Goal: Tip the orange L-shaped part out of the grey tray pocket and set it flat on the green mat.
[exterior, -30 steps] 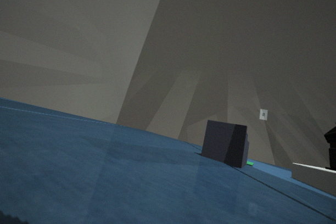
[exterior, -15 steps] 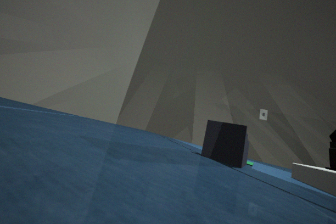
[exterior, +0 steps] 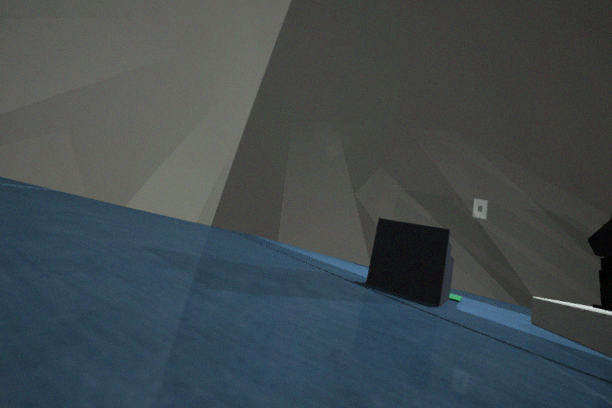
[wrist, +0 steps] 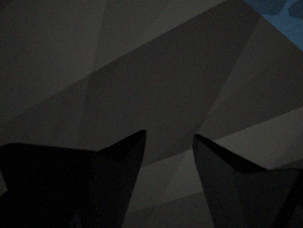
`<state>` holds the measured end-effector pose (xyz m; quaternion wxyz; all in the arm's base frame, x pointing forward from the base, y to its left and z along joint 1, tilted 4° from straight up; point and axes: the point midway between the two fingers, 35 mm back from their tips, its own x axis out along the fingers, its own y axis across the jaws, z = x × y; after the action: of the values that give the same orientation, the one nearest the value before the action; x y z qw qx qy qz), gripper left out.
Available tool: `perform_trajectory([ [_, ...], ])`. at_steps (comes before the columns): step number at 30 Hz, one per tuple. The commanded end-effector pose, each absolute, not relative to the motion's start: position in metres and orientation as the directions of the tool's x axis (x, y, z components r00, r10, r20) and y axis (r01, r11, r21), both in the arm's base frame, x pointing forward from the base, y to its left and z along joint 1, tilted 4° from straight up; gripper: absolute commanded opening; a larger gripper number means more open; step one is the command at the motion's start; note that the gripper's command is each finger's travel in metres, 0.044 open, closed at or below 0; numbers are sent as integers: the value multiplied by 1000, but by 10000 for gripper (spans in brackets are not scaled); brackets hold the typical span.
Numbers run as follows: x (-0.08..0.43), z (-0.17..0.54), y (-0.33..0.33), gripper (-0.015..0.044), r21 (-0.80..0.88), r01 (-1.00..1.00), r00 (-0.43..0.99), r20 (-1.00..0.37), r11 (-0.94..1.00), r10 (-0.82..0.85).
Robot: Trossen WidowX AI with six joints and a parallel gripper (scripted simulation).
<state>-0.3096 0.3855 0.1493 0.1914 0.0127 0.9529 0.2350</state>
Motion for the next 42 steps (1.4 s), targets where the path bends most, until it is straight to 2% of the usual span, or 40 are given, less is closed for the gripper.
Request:
perform_trajectory([
  [1, -244, 147, 420, 180, 504, 24, -867, -419, 863, 269],
  [10, -75, 145, 456, 180, 628, 130, -615, -555, 767, 559],
  [20, 110, 144, 411, 180, 640, 162, -244, -712, 751, 659],
  [29, 239, 144, 295, 180, 528, 201, 55, -847, 825, 529],
  [36, 284, 146, 185, 180, 385, 239, 176, -920, 891, 350],
  [42, 289, 152, 73, 180, 193, 333, 176, -974, 923, 140],
])
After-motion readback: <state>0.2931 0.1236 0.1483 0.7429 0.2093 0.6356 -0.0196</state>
